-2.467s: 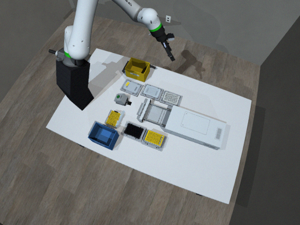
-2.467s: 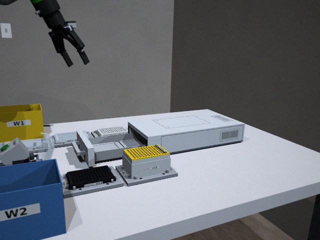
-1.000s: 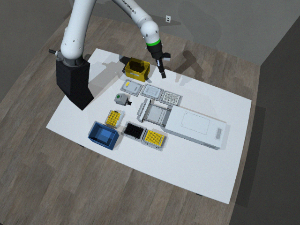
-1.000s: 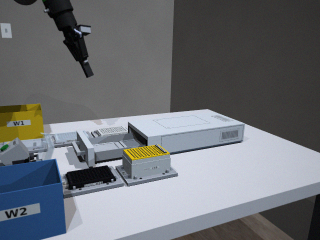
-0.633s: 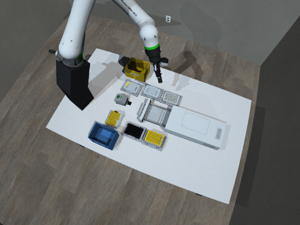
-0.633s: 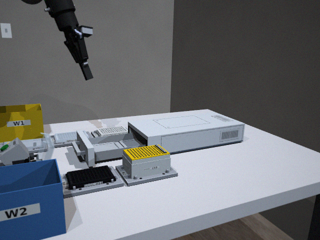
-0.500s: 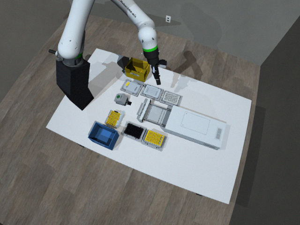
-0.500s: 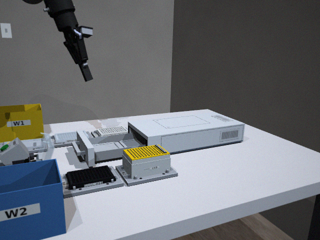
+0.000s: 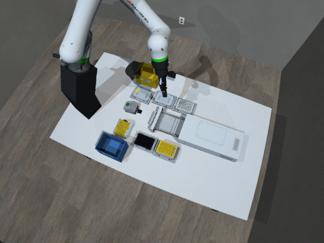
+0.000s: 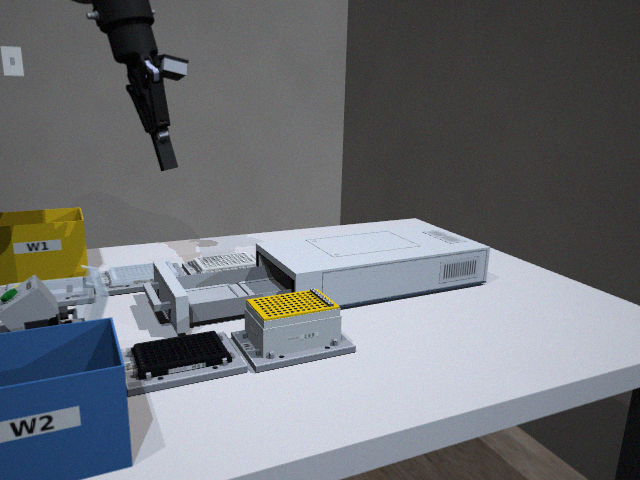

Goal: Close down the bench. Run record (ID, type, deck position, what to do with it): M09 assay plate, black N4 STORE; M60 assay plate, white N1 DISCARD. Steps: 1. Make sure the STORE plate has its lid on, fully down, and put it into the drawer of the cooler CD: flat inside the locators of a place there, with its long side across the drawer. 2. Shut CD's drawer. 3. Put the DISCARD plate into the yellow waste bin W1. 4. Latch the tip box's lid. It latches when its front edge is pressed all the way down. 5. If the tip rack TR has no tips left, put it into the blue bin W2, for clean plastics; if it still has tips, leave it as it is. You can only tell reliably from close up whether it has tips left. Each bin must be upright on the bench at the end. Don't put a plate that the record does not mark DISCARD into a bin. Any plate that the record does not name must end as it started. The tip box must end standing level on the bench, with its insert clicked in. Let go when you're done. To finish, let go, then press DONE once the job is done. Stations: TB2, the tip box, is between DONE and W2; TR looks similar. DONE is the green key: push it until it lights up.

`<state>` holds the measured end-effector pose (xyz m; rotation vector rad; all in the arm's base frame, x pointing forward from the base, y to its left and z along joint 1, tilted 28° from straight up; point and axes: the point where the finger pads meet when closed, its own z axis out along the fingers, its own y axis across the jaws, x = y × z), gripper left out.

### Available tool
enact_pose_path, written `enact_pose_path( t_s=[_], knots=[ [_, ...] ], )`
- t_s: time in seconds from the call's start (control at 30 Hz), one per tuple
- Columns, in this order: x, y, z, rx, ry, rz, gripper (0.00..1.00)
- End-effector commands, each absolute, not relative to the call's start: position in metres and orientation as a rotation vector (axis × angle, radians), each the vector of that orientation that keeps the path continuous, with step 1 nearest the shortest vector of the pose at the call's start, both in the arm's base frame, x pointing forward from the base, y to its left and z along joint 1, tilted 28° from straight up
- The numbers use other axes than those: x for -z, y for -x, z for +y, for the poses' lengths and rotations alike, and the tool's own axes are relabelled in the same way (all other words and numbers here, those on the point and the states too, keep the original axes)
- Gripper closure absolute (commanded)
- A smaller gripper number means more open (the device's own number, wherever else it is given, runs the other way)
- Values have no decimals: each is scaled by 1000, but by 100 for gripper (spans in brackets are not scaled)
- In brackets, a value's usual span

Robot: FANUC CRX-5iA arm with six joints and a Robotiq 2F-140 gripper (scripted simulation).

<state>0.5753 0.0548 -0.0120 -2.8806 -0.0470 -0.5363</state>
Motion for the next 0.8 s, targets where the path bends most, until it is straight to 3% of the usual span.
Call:
enact_pose_path(
  t_s=[0.0,0.77],
  knots=[
    [24,-564,40,516,2879,-38,90],
    [66,-508,2,276,2759,117,90]
  ],
)
